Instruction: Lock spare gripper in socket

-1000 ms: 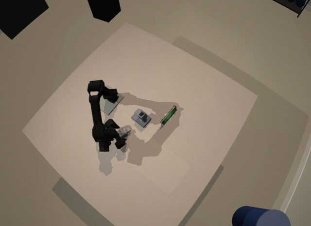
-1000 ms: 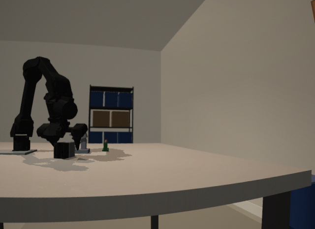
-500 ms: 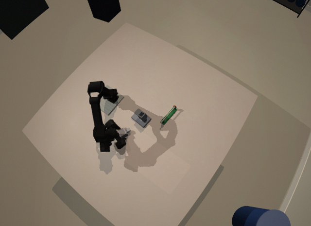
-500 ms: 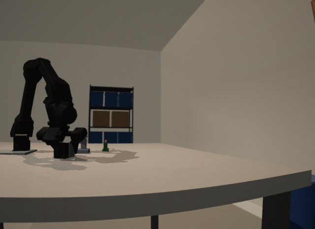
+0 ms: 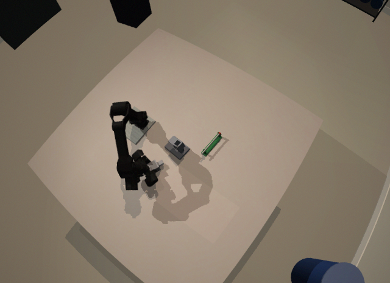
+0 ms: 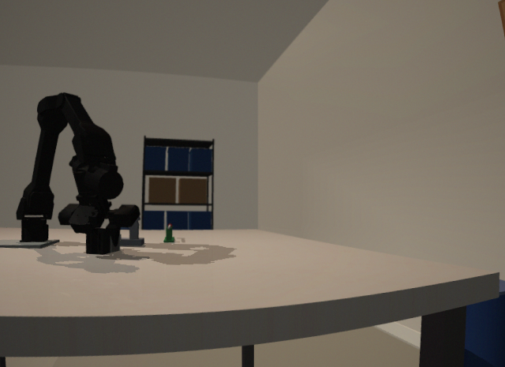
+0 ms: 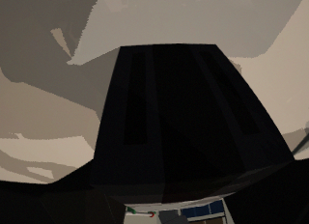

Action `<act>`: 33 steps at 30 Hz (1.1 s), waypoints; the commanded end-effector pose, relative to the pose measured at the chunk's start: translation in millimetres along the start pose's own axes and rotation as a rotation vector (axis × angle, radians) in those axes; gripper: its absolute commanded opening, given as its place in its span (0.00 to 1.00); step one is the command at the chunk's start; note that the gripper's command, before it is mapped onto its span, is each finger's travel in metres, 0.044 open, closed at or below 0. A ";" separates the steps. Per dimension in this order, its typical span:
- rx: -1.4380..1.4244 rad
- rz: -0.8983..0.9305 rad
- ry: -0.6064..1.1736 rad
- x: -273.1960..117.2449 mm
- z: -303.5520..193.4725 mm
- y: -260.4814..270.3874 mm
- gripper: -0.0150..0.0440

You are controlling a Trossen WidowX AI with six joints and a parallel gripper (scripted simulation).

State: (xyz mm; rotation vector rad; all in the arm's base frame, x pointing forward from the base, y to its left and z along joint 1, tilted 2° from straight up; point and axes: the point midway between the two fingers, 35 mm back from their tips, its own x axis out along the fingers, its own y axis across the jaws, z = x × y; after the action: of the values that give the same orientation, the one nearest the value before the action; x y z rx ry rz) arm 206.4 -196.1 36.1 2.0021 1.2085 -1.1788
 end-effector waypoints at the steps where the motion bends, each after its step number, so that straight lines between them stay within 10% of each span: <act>1: 0.001 0.001 0.003 -3.4 -1.9 0.7 0.30; 33: -0.003 0.000 -0.001 -98.0 -55.1 0.9 0.25</act>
State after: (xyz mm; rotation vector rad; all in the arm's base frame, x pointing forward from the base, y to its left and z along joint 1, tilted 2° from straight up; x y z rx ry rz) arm 207.9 -196.6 149.9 1.9988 1.2069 -1.1770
